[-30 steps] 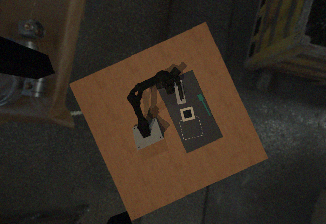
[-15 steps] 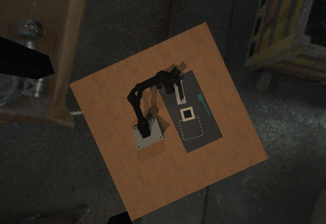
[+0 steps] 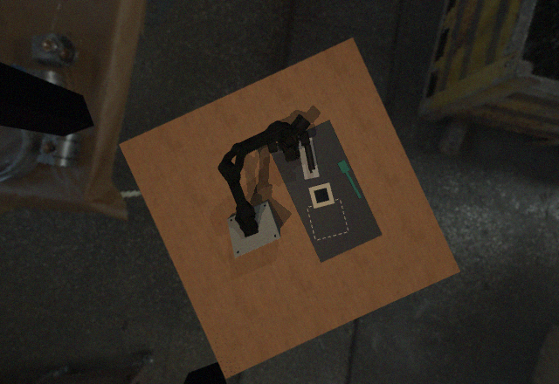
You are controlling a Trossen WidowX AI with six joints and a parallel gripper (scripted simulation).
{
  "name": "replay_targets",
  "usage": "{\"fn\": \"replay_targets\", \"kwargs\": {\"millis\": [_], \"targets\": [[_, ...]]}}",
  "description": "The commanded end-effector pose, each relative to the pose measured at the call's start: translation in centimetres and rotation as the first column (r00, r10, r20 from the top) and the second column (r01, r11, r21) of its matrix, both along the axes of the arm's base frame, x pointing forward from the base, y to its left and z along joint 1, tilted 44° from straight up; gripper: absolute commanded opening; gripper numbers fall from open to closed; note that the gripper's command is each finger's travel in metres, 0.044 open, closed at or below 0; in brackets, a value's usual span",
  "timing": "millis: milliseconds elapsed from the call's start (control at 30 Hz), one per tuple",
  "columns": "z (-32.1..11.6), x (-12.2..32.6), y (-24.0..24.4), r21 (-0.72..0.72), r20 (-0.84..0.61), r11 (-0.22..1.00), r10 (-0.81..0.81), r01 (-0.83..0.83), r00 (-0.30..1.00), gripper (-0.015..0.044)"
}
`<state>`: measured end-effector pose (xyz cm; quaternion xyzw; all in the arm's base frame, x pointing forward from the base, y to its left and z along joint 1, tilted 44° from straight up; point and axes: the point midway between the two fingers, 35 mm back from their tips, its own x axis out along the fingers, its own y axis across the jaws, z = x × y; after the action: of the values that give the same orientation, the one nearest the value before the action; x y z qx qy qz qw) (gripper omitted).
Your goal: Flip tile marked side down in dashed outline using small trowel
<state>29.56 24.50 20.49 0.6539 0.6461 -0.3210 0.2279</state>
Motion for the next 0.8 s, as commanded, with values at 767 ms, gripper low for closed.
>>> {"fn": "replay_targets", "kwargs": {"millis": [767], "targets": [[0.00,0.00,0.00,0.000,0.000,1.000,0.000,0.000,1.000,0.0000]]}}
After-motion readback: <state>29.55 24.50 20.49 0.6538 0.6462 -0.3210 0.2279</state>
